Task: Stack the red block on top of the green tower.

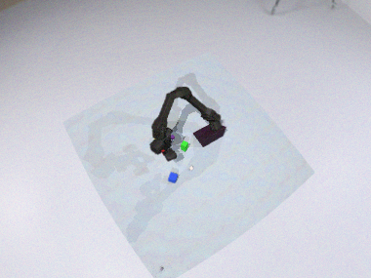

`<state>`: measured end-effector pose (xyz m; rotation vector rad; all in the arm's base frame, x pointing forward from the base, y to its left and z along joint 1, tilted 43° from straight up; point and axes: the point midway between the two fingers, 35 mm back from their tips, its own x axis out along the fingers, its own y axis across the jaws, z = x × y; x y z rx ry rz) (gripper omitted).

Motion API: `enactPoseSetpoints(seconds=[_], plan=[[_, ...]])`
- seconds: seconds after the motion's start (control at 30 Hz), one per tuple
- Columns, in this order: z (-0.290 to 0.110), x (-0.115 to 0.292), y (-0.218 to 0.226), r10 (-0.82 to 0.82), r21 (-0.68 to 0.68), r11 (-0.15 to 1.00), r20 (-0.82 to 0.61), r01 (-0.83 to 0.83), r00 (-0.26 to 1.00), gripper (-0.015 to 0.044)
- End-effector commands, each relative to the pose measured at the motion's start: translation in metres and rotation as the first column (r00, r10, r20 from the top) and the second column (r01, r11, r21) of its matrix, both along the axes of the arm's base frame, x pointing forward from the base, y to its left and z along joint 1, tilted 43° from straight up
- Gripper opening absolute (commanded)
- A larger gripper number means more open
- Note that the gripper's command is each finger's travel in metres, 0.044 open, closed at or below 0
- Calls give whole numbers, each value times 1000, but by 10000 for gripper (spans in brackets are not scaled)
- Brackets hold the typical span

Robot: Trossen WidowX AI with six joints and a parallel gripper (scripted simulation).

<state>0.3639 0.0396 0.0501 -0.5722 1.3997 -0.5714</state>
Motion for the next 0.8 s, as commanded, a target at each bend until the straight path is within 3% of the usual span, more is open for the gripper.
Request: enactPoseSetpoints(seconds=[0.0, 0.43, 0.77], plan=[[14, -2, 13, -4, 7, 1000, 2, 4, 1000, 0], [33, -4, 30, -4, 8, 1000, 2, 4, 1000, 0], [33, -41, 34, -3, 11, 1000, -1, 3, 1000, 0]])
